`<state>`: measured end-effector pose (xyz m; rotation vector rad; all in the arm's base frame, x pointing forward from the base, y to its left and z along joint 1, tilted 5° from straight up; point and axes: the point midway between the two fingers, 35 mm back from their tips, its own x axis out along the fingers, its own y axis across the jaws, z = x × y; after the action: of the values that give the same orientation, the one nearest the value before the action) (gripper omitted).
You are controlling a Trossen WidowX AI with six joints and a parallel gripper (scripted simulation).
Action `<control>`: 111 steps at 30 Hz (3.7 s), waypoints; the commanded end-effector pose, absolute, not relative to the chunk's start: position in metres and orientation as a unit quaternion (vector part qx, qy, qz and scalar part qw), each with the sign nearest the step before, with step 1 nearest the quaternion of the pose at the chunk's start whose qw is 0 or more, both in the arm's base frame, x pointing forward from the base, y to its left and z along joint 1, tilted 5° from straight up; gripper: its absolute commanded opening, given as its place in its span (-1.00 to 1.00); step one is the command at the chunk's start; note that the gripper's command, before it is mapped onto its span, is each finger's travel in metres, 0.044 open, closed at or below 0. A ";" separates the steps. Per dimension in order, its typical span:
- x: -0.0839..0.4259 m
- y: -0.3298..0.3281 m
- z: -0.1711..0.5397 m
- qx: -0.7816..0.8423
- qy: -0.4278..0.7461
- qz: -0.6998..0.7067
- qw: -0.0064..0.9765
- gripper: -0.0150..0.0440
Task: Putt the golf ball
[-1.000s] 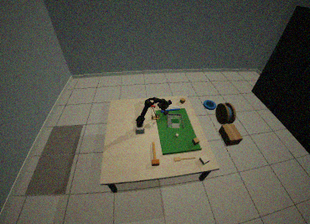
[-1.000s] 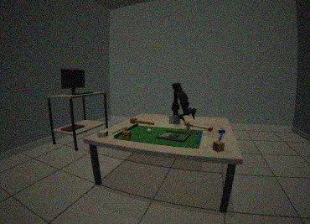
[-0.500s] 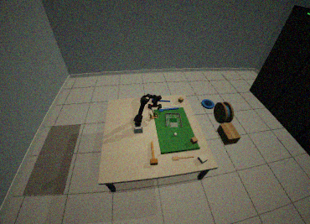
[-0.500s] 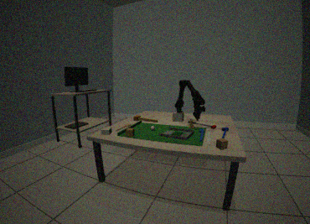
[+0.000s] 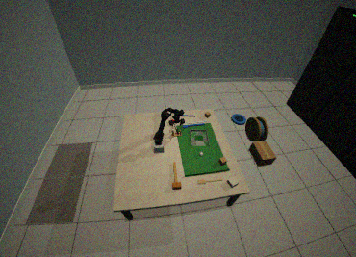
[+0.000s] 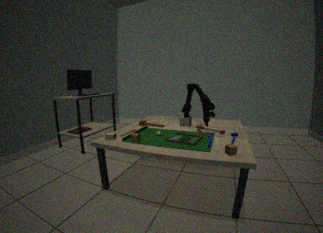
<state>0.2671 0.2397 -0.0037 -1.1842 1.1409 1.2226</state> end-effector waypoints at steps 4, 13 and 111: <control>0.264 0.236 -0.020 -0.497 0.479 0.511 0.512 1.00; 0.265 0.235 -0.043 -0.497 0.479 0.511 0.512 1.00; 0.371 0.120 0.069 -0.172 0.628 0.303 0.696 -0.49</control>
<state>0.3572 0.1359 0.0578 -0.5113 1.3884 0.7510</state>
